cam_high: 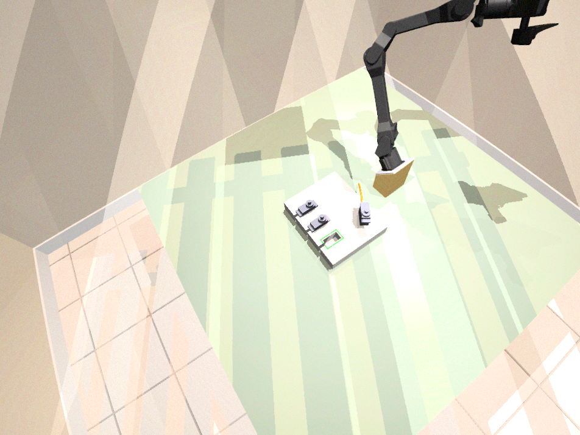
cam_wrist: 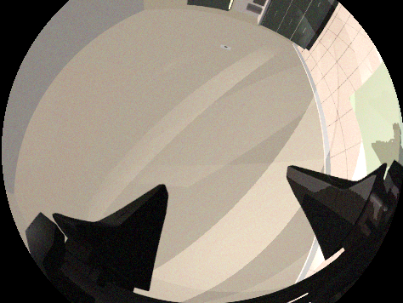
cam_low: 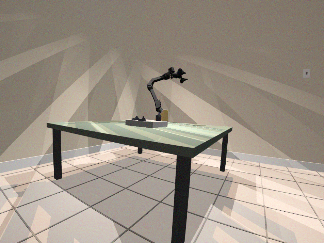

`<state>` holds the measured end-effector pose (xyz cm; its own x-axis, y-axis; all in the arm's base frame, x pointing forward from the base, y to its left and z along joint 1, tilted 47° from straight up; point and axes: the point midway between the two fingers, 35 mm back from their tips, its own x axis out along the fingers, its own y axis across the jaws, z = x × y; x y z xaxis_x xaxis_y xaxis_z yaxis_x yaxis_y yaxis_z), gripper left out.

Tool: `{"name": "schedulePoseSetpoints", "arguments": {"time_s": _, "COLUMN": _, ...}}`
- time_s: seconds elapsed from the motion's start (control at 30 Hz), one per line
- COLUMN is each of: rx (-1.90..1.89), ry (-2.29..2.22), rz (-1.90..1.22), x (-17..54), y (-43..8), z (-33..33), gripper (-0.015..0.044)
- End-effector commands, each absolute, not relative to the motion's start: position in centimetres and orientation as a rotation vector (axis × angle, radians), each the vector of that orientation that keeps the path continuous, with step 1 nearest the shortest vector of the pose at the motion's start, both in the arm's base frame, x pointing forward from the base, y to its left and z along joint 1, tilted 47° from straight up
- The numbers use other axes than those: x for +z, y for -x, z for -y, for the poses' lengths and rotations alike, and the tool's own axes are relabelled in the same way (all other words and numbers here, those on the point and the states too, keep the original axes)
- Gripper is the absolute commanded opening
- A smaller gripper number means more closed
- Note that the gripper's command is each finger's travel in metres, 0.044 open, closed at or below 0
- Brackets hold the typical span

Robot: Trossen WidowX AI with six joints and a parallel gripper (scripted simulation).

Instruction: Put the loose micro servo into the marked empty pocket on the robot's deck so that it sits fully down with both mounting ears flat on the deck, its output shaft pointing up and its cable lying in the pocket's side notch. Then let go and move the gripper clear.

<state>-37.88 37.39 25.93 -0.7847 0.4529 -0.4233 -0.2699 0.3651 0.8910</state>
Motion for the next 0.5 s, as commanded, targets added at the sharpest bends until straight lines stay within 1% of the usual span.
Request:
{"name": "schedulePoseSetpoints", "arguments": {"time_s": 0.0, "rx": 1.384, "ry": -0.143, "rz": -1.862, "x": 22.3, "y": 33.4, "z": -40.5, "gripper": 0.044}}
{"name": "schedulePoseSetpoints", "arguments": {"time_s": 0.23, "rx": 1.243, "ry": -0.084, "rz": -1.673, "x": 17.3, "y": 25.6, "z": -43.8, "gripper": 0.044}}
{"name": "schedulePoseSetpoints", "arguments": {"time_s": 0.47, "rx": 1.09, "ry": 0.015, "rz": -1.518, "x": 12.6, "y": 17.4, "z": -45.1, "gripper": 0.044}}
